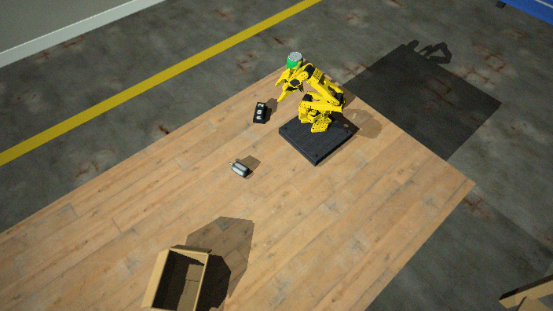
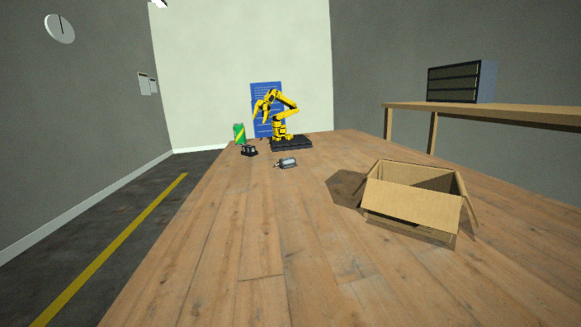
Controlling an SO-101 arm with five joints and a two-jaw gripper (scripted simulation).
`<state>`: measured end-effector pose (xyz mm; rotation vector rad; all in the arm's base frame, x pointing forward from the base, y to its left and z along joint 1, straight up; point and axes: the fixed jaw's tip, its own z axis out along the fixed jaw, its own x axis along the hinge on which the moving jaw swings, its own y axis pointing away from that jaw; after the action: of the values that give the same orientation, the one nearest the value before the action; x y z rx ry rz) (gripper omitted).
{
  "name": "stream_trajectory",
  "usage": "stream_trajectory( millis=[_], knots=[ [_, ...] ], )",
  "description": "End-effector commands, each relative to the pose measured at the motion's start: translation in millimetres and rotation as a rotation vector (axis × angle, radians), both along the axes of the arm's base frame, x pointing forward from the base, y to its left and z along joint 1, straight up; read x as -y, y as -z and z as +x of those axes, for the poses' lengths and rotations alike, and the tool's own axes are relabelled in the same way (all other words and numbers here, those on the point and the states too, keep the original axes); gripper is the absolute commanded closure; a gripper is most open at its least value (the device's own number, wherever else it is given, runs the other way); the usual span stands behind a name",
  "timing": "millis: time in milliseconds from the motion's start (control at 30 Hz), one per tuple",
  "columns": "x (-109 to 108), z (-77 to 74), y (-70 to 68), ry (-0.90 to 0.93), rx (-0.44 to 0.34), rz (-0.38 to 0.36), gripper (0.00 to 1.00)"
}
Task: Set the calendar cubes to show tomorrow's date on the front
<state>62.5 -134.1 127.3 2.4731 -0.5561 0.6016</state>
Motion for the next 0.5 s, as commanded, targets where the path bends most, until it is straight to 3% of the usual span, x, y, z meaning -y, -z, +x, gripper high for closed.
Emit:
stream_trajectory(
  millis=[0,467],
  knots=[
    [-1.4,-2.7,0.0,0.005,0.004,-0.019,0.65],
    [-1.1,-2.7,-0.6,0.018,0.014,-0.016,0.65]
  ],
)
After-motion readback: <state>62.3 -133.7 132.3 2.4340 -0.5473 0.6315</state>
